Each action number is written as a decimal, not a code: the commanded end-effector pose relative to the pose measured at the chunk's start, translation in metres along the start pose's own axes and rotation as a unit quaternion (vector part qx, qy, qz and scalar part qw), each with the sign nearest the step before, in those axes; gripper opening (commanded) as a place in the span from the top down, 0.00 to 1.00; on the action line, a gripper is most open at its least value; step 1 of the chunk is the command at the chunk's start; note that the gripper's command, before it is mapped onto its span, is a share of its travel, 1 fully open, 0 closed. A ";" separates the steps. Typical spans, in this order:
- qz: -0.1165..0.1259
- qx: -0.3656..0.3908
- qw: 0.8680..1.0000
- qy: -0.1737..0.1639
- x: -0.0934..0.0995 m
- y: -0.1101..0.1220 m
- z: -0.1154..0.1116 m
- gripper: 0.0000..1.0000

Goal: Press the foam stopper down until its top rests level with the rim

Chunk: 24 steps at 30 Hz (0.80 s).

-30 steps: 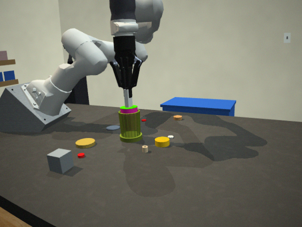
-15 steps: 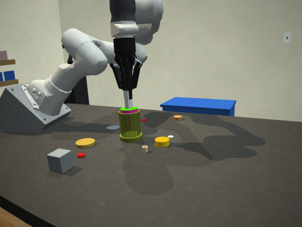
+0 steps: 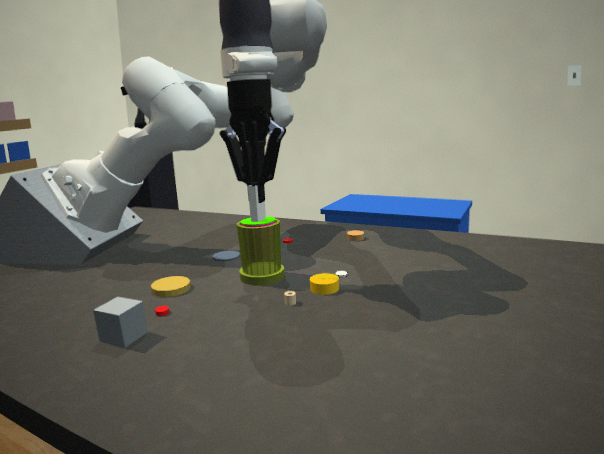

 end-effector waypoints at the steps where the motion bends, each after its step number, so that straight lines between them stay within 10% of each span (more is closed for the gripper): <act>1: -0.002 -0.004 1.000 -0.002 -0.004 0.002 -0.001 1.00; 24: -0.002 -0.004 1.000 -0.002 -0.011 0.003 -0.001 1.00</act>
Point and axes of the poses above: the point where the finger pads meet when closed, its own x axis back along the fingers, its own y axis across the jaws, z = x × y, the point moved 6 cm from there along x, back along the fingers, and after that the axes turned 7 degrees about -x, right-handed, at the moved point
